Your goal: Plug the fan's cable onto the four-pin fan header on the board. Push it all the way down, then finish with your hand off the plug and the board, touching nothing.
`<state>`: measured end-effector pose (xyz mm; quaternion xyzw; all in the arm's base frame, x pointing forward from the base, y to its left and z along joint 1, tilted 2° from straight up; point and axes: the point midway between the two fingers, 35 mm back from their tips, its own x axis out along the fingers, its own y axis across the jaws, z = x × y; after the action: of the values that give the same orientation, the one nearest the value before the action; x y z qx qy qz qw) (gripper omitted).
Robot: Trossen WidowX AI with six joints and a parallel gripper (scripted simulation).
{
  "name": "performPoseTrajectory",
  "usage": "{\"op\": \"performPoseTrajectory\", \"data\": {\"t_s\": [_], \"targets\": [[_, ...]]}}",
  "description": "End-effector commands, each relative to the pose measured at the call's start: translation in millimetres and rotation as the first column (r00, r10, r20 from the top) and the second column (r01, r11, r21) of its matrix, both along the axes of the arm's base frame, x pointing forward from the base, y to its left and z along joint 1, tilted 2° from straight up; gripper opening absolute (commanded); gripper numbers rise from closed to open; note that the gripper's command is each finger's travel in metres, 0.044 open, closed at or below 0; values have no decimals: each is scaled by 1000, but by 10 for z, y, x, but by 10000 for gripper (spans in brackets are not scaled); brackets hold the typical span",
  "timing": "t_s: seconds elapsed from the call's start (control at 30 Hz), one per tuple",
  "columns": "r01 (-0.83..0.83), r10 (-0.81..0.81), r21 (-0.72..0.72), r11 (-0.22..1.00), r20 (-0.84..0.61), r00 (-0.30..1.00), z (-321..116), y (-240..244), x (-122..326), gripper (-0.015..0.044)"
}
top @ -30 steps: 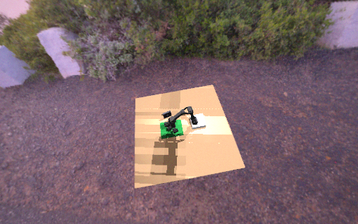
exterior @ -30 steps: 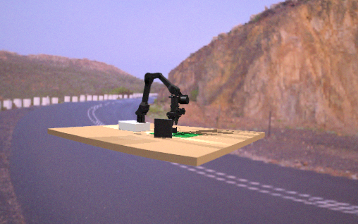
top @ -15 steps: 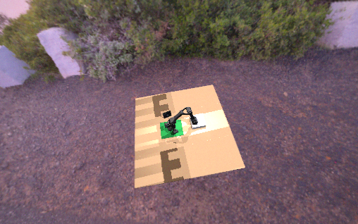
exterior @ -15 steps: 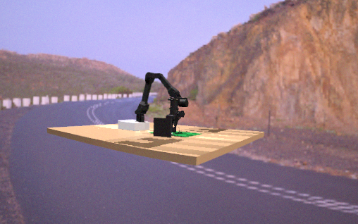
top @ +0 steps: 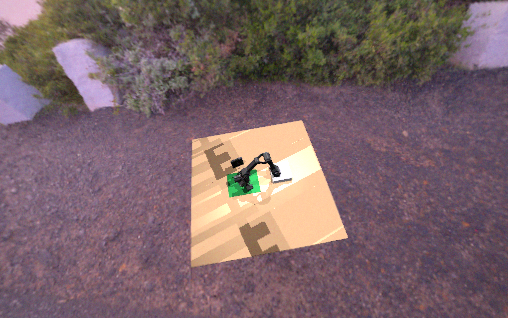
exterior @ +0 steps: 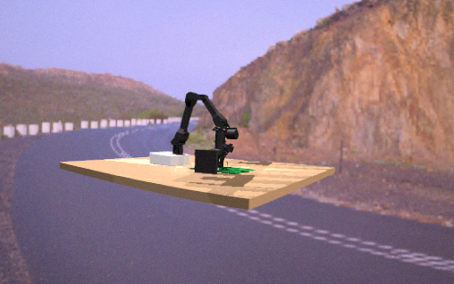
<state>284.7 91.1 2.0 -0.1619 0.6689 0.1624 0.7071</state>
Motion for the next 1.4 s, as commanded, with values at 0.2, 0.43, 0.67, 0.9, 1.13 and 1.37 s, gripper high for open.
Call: {"op": "performPoseTrajectory", "data": {"t_s": [0.2,0.43,0.67,0.9,1.13,1.37], "targets": [[0,0,0,1000,1,1000,3,1,2,230],[0,0,0,1000,1,1000,3,1,2,46],[4,-4,-1,1000,-2,1000,388,-2,-10,0],[11,-11,-2,1000,-2,1000,494,-7,-16,0],[228,-228,8,974,-5,974,505,-138,122,0],[455,-455,18,890,-10,891,514,-297,267,0]]}}
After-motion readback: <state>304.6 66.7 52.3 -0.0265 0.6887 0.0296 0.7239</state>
